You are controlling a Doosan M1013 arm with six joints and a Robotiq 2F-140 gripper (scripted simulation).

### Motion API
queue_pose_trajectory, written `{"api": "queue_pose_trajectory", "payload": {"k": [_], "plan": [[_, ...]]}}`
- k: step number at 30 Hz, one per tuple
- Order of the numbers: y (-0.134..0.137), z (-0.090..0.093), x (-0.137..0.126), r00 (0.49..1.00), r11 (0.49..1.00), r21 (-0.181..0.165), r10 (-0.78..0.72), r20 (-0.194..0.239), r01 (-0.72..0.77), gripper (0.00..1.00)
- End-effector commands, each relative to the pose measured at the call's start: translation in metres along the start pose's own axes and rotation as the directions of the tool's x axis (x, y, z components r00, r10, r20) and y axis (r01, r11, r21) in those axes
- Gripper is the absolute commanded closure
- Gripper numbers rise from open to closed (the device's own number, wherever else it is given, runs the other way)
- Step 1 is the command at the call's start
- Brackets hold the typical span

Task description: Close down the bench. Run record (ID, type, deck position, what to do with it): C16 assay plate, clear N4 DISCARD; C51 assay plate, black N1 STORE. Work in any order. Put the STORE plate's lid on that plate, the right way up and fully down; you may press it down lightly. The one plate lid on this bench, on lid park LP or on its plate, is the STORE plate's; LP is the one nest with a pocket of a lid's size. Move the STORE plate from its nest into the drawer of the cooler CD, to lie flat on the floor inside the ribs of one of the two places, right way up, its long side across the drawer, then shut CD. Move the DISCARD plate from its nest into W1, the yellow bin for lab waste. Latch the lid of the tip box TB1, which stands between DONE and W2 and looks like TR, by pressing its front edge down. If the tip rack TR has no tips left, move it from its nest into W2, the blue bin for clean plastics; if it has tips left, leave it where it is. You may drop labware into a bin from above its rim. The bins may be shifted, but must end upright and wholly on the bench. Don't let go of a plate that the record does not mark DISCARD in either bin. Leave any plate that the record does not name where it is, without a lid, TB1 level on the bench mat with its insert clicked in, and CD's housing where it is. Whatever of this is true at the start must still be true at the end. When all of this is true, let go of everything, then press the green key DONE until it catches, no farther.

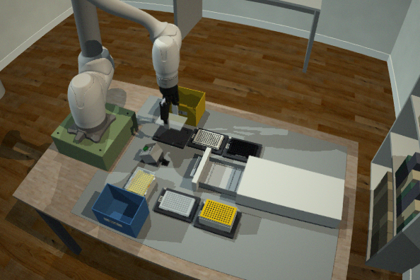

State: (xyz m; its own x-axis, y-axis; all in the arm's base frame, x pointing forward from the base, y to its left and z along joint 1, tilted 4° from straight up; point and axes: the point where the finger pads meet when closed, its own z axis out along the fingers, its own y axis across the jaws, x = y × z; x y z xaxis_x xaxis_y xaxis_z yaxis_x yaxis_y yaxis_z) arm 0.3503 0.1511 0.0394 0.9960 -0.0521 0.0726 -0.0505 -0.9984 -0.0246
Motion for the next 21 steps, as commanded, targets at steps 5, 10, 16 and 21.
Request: {"api": "queue_pose_trajectory", "payload": {"k": [5,10,16,21], "plan": [[0.0,-0.009,0.0,1.0,1.0,0.0,0.0,0.0,0.0,1.0],[0.0,-0.015,0.0,1.0,1.0,0.0,0.0,0.0,0.0,1.0],[0.0,-0.021,0.0,1.0,1.0,0.0,0.0,0.0,0.0,1.0],[0.0,-0.028,0.0,1.0,1.0,0.0,0.0,0.0,0.0,1.0]]}}
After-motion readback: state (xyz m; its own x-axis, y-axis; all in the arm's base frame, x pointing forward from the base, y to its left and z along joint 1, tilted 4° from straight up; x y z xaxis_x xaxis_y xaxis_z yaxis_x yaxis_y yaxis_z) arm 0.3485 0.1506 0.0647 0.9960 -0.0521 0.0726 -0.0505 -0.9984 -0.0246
